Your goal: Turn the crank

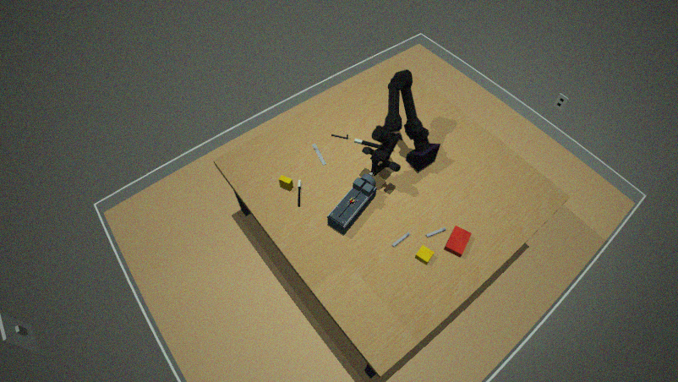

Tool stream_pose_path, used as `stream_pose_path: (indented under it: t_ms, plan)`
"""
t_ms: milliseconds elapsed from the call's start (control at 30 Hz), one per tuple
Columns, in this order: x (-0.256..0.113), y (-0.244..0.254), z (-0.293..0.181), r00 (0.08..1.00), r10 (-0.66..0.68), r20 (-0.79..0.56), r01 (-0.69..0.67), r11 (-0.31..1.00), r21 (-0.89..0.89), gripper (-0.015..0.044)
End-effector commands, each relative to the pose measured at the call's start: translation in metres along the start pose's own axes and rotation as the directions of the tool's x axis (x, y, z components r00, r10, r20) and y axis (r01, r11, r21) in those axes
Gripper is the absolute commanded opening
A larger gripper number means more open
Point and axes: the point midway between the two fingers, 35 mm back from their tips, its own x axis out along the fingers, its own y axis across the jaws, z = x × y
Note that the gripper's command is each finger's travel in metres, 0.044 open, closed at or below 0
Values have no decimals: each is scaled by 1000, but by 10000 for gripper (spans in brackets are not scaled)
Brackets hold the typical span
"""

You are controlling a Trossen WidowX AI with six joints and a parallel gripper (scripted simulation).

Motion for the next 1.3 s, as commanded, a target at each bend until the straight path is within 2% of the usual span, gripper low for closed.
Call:
stream_pose_path:
  t_ms: [0, 1267]
  plan:
    - [0, 9, 0, 1000, 24, 6, -24, 1000, -14, 0]
    - [4, 20, -4, 1000, 24, 6, -24, 1000, -14, 0]
